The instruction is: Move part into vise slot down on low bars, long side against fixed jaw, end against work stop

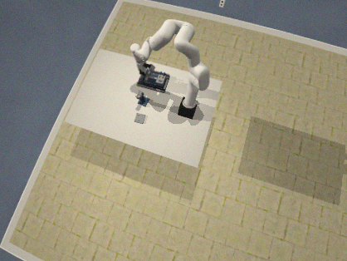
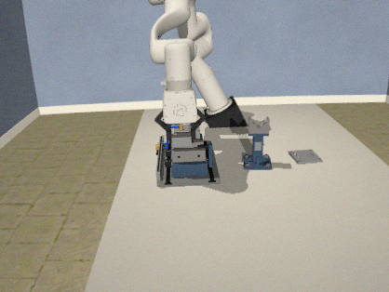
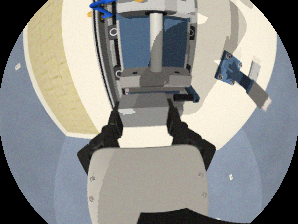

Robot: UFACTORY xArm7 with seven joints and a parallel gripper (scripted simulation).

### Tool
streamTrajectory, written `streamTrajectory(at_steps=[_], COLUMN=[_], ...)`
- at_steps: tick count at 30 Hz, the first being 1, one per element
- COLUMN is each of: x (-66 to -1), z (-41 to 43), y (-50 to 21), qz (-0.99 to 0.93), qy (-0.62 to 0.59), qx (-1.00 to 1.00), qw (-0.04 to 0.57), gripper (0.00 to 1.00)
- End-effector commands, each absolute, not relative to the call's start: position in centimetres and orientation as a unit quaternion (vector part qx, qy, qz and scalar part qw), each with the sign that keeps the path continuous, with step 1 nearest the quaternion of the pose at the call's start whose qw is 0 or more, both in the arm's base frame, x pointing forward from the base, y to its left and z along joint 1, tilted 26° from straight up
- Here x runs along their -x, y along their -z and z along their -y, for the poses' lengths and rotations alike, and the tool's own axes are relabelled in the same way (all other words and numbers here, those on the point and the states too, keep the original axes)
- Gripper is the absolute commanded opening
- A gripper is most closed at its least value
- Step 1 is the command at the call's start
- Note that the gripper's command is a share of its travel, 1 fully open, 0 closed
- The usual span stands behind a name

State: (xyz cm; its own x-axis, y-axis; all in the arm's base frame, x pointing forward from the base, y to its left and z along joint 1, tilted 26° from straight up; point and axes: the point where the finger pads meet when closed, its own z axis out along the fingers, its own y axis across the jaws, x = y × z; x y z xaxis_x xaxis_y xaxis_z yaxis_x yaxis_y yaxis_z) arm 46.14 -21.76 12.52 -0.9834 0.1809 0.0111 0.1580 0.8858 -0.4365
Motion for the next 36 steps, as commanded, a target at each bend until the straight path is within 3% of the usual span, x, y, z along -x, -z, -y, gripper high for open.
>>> streamTrajectory(at_steps=[1, 36], x=[-46.3, -46.27], z=[21.71, 21.83], y=[-12.64, -12.38], qz=[0.971, 0.971], qy=[-0.223, -0.223], qx=[0.087, 0.087], qw=[0.024, 0.024], gripper=[0.0, 0.0])
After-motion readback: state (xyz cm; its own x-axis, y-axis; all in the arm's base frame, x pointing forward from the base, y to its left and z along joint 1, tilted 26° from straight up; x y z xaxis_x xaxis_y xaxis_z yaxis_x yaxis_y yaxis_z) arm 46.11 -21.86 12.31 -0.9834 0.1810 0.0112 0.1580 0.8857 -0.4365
